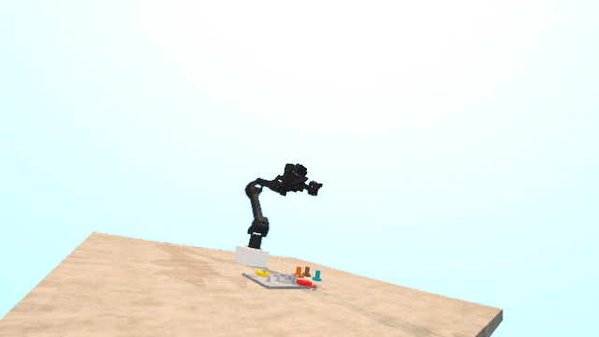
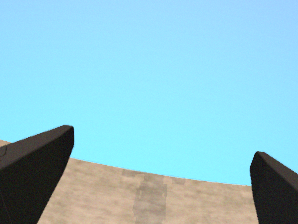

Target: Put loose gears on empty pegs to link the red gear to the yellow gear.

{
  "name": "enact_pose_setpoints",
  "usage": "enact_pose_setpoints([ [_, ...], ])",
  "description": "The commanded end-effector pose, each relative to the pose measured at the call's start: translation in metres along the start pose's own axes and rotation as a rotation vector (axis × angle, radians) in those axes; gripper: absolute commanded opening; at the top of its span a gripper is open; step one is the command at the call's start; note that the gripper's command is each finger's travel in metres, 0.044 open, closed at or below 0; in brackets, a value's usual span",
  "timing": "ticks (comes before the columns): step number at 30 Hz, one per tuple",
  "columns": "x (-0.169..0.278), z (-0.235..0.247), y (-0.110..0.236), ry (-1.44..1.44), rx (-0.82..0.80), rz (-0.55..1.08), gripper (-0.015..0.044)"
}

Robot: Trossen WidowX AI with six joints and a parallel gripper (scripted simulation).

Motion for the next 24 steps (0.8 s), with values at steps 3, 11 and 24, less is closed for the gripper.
enact_pose_setpoints([
  [3,0.017,0.007,-0.012,-0.031,-0.018,0.107,0.044],
  [11,0.123,0.055,-0.045,-0.146,-0.045,0.715,0.044],
  [24,0.261,0.115,0.001,-0.066,0.2,1.568,0.044],
])
Point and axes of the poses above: the point midway between the two fingers, 35 mm back from their tips, its own y axis back along the fingers, its own z axis across the jaws, x = y × z, the point moved 3 cm from there along y, back along the fingers, and after that the axes turned 7 degrees about -y, right-handed, at the moved point
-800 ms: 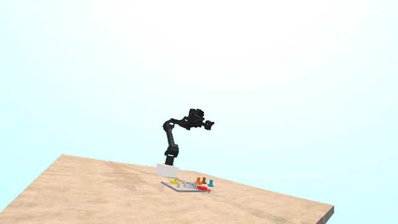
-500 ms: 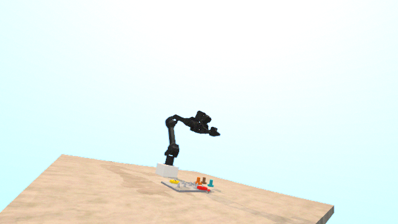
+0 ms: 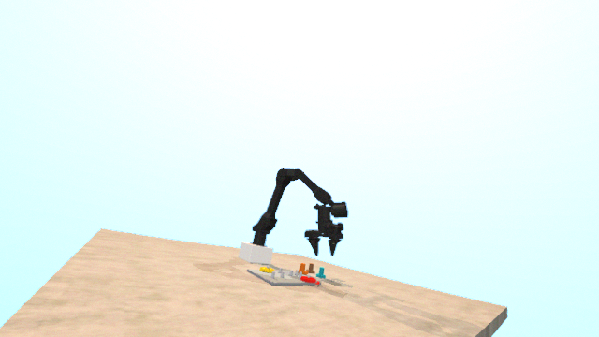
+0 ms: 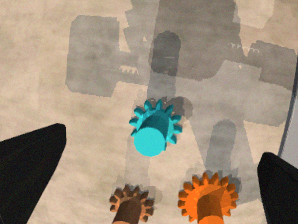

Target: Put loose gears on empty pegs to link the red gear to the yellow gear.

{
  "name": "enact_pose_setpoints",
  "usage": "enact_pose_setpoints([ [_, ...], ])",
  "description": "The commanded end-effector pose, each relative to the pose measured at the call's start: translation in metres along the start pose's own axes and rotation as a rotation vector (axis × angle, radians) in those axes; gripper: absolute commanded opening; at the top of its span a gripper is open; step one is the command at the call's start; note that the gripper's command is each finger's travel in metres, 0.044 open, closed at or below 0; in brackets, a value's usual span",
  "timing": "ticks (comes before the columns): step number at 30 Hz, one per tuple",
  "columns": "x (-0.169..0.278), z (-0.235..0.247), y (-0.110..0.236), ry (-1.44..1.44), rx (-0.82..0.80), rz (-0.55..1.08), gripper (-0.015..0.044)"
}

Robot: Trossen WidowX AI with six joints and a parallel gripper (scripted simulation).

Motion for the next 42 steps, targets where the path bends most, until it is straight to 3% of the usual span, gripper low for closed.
enact_pose_setpoints([
  [1,0.017,0.009,-0.018,-0.014,0.082,0.142,0.044],
  [39,0.019,0.009,-0.06,-0.014,0.082,0.142,0.044],
  [42,0.019,0.009,-0.06,-0.014,0.082,0.142,0.0361],
])
Point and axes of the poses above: the point midway between the two fingers, 35 mm back from their tips, its own y axis back along the fingers, its own z axis across the jaws, x = y × z, the point moved 3 cm from there along y, back along the fingers, and after that the axes turned 7 degrees about -y, right-handed, at the moved point
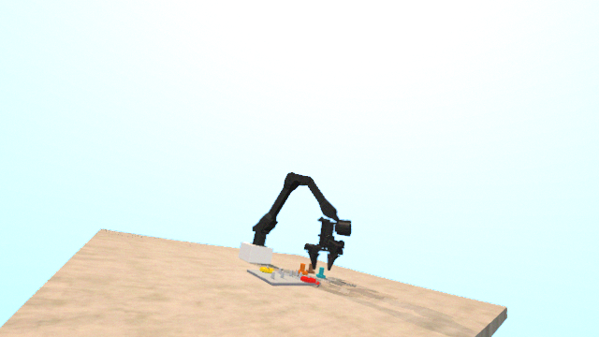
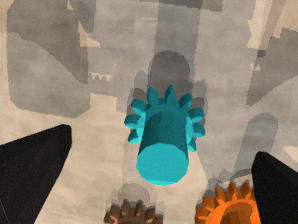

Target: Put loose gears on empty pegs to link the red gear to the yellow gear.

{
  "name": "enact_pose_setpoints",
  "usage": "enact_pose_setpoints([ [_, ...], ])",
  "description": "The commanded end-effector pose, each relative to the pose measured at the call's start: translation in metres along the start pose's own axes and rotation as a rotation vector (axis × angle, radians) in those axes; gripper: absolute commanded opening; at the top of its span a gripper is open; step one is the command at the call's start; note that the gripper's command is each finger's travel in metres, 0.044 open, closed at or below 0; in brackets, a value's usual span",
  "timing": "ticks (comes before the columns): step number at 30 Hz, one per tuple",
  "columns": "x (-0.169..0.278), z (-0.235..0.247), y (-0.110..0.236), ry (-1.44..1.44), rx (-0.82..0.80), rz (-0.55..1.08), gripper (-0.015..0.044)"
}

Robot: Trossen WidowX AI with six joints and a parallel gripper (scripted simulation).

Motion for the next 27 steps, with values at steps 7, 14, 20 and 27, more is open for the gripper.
enact_pose_setpoints([
  [7,0.001,0.0,-0.001,-0.004,-0.002,0.004,0.0178],
  [14,0.001,0.0,-0.001,-0.004,-0.002,0.004,0.0052],
  [20,0.001,0.0,-0.001,-0.004,-0.002,0.004,0.0],
  [27,-0.002,0.001,0.015,-0.004,-0.002,0.003,0.0],
])
Point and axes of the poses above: the point midway between the two fingers, 35 mm back from their tips, its own y axis back along the fingers, its own z axis across the jaws, x = y × z, the point moved 3 cm from there along y, back along the fingers, and after that the axes turned 7 degrees about -y, right-handed, at the moved point
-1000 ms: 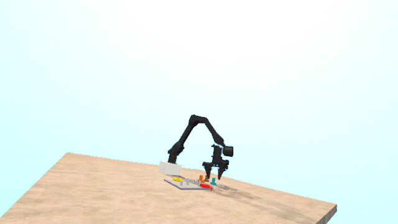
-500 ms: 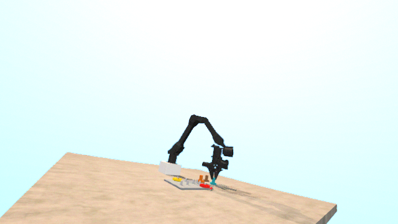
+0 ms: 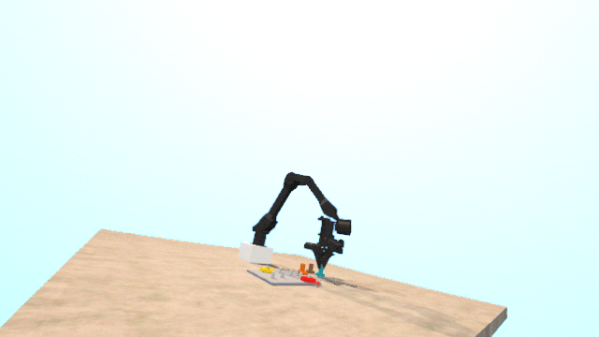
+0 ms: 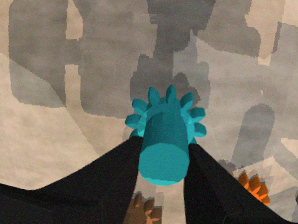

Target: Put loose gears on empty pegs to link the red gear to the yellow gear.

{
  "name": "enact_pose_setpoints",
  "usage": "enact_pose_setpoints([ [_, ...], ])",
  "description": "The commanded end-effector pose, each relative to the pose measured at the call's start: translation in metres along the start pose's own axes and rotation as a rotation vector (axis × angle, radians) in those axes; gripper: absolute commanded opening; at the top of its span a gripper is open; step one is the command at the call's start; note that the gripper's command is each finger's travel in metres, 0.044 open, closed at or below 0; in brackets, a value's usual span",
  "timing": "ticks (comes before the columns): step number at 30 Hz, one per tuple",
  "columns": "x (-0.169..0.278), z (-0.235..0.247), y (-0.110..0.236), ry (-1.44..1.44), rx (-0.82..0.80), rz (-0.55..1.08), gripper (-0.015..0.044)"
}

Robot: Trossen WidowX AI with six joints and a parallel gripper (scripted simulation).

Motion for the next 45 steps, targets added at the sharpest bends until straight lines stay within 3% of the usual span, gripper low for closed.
enact_pose_setpoints([
  [1,-0.003,0.003,0.014,-0.003,-0.009,-0.008,0.0],
  [39,0.005,-0.006,0.134,-0.003,-0.008,-0.008,0.0],
  [45,0.004,-0.009,0.136,-0.003,-0.008,-0.008,0.0],
])
Point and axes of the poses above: the point midway between the two fingers, 35 mm back from their tips, its own y axis back along the fingers, its own z axis across the jaws, x = y × z, the point moved 3 cm from there along y, back along the fingers, and after that the axes turned 7 degrees about -y, right-handed, at the moved point
